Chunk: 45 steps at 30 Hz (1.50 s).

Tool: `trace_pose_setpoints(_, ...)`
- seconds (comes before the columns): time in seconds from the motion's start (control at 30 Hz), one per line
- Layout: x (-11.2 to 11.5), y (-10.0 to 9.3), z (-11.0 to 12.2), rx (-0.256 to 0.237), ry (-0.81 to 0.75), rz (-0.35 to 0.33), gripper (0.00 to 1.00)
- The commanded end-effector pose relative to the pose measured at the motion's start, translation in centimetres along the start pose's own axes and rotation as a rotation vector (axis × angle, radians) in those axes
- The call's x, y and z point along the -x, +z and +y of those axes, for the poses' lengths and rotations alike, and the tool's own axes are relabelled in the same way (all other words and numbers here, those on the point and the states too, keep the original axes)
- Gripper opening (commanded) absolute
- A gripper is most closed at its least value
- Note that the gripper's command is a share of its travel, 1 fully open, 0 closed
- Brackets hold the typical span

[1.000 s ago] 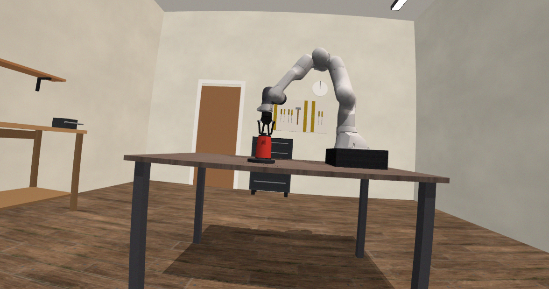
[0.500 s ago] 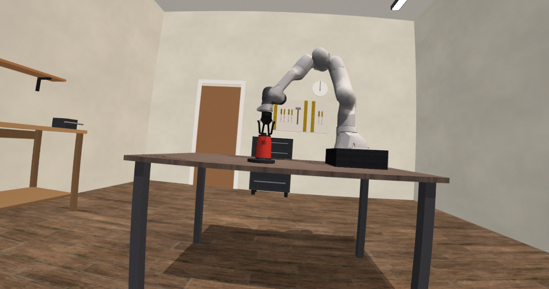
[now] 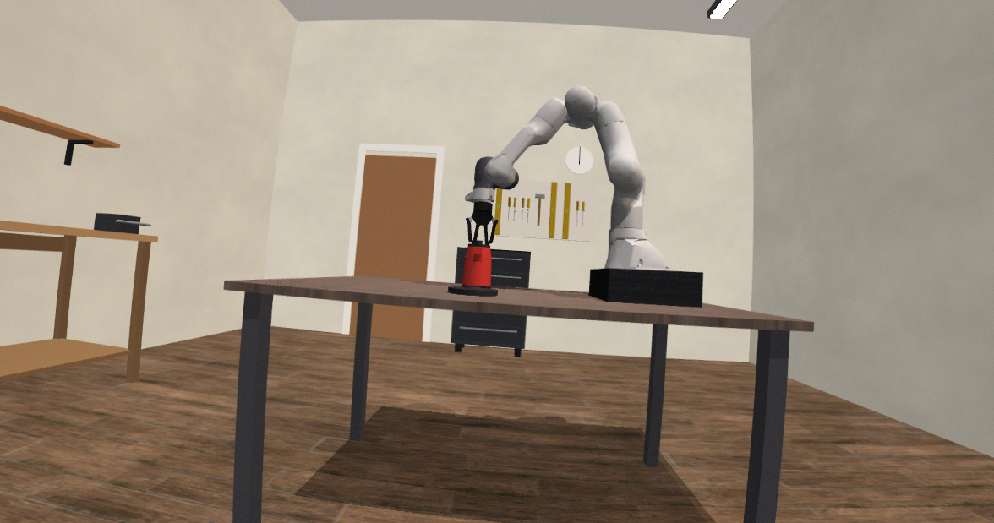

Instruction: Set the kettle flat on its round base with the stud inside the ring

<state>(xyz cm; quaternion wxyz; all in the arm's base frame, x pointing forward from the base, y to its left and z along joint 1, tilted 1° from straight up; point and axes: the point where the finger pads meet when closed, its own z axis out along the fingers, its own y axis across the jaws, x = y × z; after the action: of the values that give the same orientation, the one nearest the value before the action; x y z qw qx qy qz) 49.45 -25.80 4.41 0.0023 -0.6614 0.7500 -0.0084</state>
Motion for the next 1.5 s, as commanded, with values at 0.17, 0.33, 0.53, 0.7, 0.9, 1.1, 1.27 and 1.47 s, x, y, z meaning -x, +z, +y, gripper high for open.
trace_pose_setpoints(0.17,-0.1,0.1,0.0,0.000,0.002,0.002,0.00)
trace_pose_setpoints(0.33,-0.1,-0.1,0.0,0.000,0.002,0.002,0.00)
trace_pose_setpoints(0.53,-0.1,-0.6,0.0,0.000,0.002,0.002,0.00)
trace_pose_setpoints(0.7,-0.1,-1.1,0.0,0.000,0.002,0.002,0.00)
trace_pose_setpoints(0.9,-0.1,-2.1,0.0,0.000,0.002,0.002,0.00)
trace_pose_setpoints(1.1,-0.1,-3.2,0.0,0.000,0.002,0.002,0.00)
trace_pose_setpoints(1.27,-0.1,-3.7,0.0,0.000,0.002,0.002,0.00)
trace_pose_setpoints(1.47,-0.1,-4.4,0.0,0.000,0.002,0.002,0.00)
